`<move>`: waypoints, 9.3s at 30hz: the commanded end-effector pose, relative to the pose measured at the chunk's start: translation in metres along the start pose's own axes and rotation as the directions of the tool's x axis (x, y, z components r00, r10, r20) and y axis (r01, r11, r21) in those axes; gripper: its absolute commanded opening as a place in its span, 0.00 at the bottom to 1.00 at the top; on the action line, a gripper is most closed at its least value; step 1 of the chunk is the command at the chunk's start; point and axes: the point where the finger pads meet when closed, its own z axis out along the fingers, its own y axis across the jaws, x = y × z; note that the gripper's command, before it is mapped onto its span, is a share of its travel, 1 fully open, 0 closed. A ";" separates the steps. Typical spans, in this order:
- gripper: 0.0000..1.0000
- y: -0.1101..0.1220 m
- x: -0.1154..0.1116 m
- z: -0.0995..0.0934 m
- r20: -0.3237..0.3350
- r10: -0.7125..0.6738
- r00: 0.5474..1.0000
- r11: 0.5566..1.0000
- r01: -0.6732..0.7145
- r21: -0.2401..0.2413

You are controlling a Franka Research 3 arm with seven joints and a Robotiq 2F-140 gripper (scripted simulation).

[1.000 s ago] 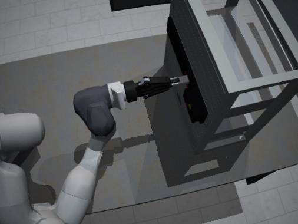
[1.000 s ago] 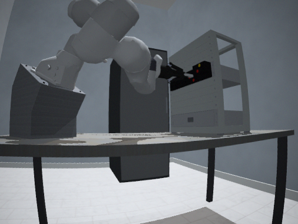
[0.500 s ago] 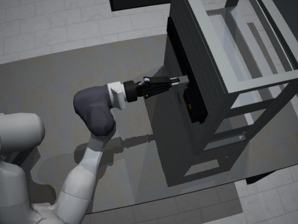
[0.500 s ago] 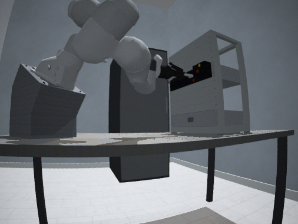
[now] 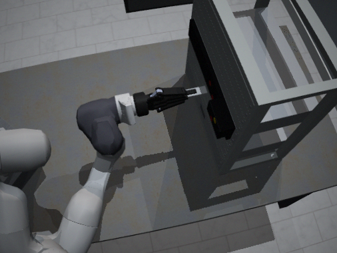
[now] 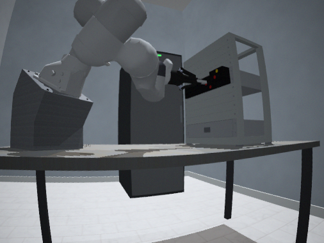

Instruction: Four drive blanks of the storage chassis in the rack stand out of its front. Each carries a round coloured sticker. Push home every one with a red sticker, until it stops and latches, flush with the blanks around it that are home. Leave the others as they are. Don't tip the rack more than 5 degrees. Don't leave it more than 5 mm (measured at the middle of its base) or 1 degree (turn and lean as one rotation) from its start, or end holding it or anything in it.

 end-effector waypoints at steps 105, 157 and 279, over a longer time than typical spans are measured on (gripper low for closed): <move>0.00 -0.003 0.114 -0.024 -0.004 -0.005 1.000 1.000 0.005 0.004; 0.00 -0.002 0.114 -0.012 -0.004 -0.005 1.000 1.000 0.005 0.004; 0.00 0.002 0.117 0.023 -0.004 -0.005 1.000 1.000 0.005 0.004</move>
